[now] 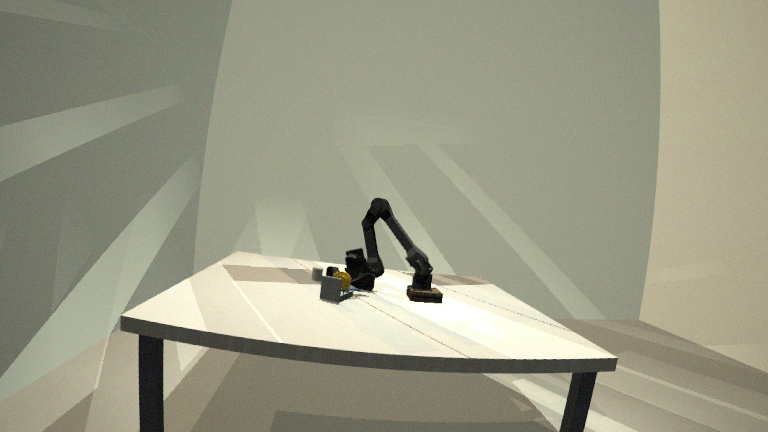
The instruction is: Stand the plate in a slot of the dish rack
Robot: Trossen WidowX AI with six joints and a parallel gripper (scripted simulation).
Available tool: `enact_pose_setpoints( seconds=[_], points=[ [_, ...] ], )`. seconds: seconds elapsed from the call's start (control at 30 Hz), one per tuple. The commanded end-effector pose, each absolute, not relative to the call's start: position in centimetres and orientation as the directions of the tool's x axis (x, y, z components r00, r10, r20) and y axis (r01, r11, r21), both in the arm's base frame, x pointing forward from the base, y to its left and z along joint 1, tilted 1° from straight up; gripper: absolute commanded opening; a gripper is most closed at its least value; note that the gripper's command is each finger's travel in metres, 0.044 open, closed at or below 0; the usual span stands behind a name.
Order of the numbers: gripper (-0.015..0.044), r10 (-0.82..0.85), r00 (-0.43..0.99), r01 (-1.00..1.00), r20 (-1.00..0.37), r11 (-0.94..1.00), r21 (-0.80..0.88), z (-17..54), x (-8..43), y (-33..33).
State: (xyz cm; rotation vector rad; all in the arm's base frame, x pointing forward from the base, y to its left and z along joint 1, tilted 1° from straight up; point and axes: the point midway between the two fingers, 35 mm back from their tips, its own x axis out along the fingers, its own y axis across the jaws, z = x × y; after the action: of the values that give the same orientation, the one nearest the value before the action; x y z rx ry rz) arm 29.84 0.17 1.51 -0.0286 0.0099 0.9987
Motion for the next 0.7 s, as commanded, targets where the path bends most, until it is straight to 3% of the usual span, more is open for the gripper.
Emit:
enact_pose_setpoints(
  seconds=[0.0, 0.2, 0.67],
  points=[
    [0.0000, 0.840, 0.542, -0.841, -0.022, 0.541, -0.017, 1.59, 29.83, 0.17],
    [0.0000, 0.840, 0.542, -0.841, -0.022, 0.541, -0.017, 1.59, 29.83, 0.17],
    [0.0367, 0.840, 0.541, -0.841, -0.021, 0.541, -0.023, 1.61, 29.85, 0.16]
  ],
)
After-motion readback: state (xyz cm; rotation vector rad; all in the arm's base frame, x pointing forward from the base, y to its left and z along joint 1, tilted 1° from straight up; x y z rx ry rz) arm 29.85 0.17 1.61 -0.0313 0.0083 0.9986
